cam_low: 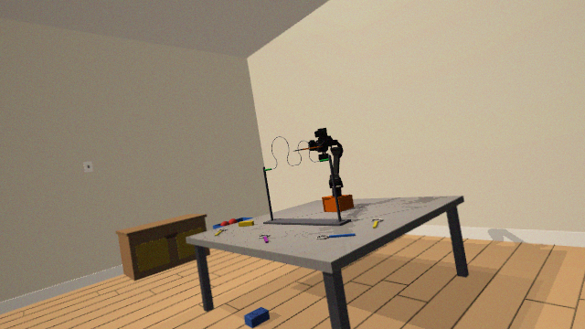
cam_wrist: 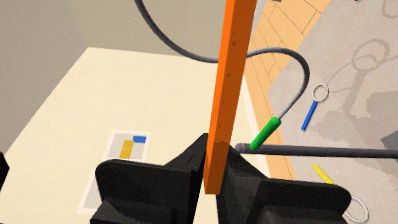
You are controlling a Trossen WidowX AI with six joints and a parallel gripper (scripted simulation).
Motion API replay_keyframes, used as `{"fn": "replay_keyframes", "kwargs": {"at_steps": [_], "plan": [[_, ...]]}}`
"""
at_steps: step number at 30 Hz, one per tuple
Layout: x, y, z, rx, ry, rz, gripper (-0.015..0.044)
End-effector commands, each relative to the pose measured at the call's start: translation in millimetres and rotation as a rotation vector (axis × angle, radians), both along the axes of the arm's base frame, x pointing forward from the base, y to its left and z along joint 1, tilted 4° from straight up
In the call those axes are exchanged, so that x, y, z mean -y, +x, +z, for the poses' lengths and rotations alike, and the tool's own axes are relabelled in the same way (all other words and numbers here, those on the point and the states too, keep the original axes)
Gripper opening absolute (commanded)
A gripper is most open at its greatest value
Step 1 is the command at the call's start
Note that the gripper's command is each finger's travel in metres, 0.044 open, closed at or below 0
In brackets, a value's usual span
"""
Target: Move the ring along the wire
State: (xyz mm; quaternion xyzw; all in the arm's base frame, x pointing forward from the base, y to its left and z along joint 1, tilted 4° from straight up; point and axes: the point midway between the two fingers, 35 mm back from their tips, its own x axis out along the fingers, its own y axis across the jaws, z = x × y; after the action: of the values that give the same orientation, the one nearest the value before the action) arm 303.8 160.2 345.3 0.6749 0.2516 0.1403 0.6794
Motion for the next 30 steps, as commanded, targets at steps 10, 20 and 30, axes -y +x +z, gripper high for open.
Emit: {"fn": "replay_keyframes", "kwargs": {"at_steps": [10,20,30], "plan": [[2.8,-0.5,-18.9,0.021,-0.282,0.009,-0.015],[8.1,-0.8,-33.4,0.034,-0.488,0.018,-0.015],[16.3,-0.9,-46.5,0.046,-0.694,0.027,-0.015]]}}
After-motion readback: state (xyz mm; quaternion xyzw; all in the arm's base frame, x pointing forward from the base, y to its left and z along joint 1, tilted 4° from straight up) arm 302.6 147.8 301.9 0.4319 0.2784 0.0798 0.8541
